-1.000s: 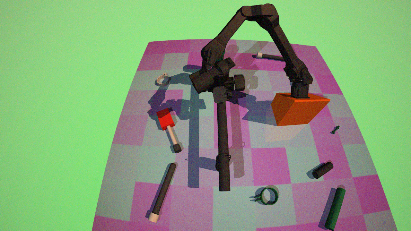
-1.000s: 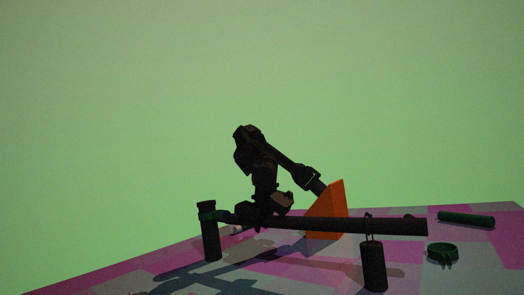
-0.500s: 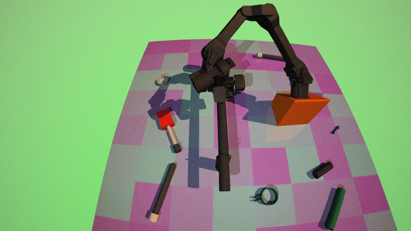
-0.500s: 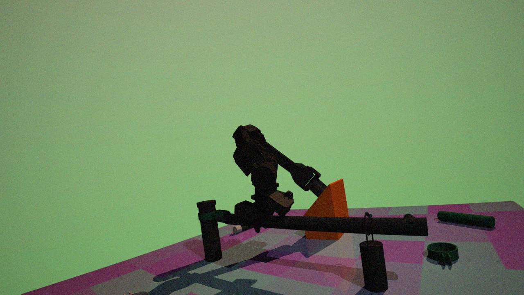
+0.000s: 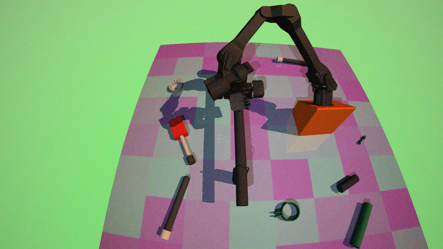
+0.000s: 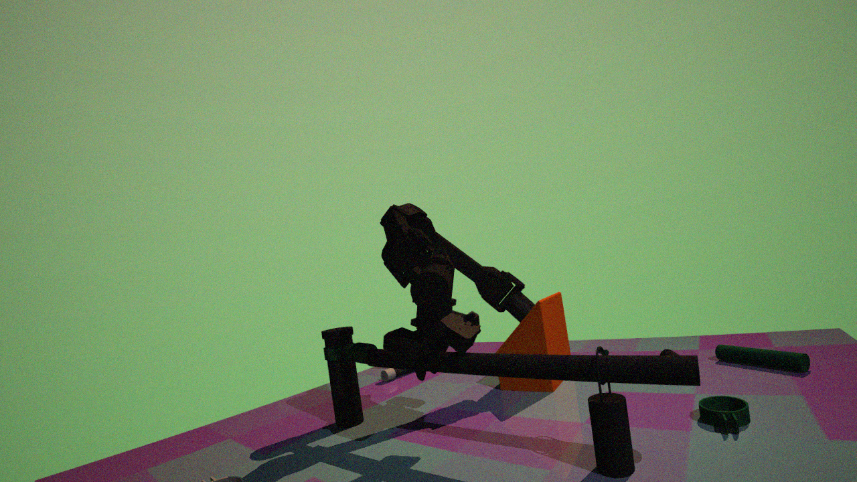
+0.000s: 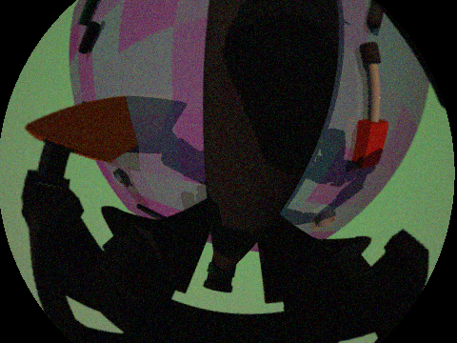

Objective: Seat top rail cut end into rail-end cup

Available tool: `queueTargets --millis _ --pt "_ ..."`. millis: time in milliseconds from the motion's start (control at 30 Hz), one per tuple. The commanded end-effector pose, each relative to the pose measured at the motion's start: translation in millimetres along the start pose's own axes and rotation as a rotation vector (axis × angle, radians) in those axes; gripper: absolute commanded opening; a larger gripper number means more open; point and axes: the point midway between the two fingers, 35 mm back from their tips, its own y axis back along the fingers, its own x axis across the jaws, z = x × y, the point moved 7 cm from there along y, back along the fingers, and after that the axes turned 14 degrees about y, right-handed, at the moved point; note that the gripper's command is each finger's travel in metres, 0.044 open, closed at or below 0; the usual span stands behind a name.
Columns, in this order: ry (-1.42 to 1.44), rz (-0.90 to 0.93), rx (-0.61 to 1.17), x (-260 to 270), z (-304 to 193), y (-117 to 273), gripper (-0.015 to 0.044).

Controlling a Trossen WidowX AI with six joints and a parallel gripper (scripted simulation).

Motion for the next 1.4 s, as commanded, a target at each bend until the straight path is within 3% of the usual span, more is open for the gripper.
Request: queueTargets --millis 0,1367 --pt "0.002 -0.011 0.016 0.5 -5.2 2.7 0.0000" --pt "0.000 0.002 0.009 0.9 -3.4 2.8 0.0000"
